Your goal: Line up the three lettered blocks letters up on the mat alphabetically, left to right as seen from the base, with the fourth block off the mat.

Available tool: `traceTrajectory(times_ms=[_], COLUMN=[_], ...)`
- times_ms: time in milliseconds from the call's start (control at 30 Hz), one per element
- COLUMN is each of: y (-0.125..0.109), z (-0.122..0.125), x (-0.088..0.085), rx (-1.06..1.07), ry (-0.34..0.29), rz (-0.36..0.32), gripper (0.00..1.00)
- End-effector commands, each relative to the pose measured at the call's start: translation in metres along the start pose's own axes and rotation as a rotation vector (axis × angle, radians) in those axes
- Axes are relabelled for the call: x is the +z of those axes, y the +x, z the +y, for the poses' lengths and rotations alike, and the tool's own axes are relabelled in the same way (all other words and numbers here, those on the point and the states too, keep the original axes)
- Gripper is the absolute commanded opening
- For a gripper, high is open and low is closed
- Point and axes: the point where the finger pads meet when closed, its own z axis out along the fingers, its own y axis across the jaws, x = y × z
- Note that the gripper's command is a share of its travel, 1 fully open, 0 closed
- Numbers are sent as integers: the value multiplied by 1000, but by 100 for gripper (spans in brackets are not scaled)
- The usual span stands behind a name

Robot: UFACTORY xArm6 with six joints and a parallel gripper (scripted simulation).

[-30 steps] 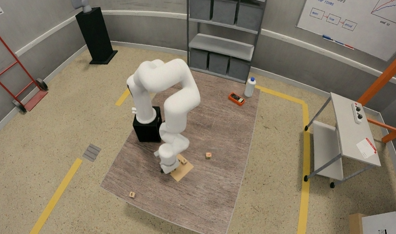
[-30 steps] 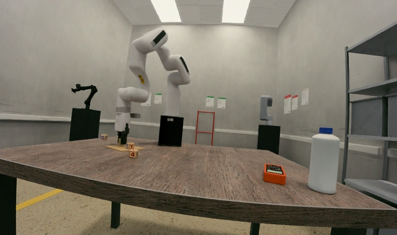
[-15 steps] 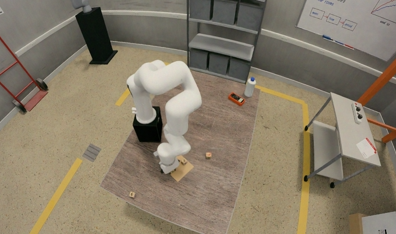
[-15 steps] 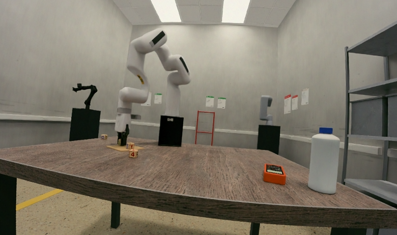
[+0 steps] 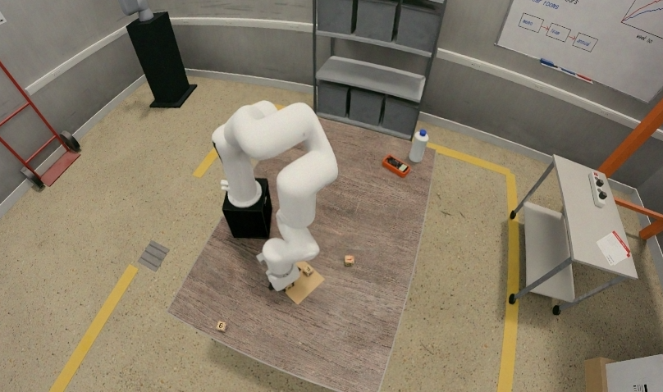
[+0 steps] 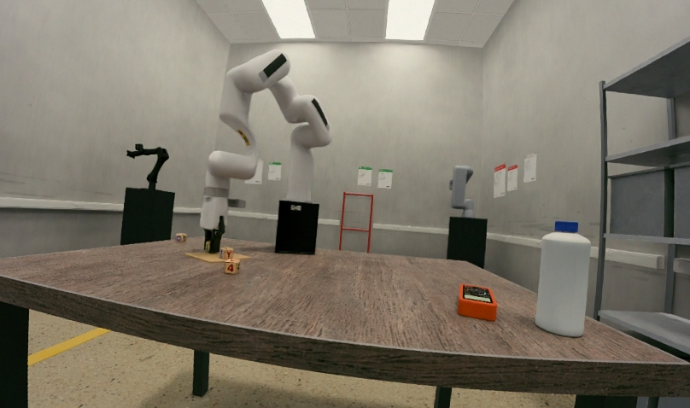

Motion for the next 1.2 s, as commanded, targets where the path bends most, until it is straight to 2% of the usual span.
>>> traceTrajectory(times_ms=[0, 1167], y=[-1, -1], z=[0, 0], x=[0, 3], rx=[0, 0], ry=[0, 0], rz=[-2, -2], gripper=[28, 28])
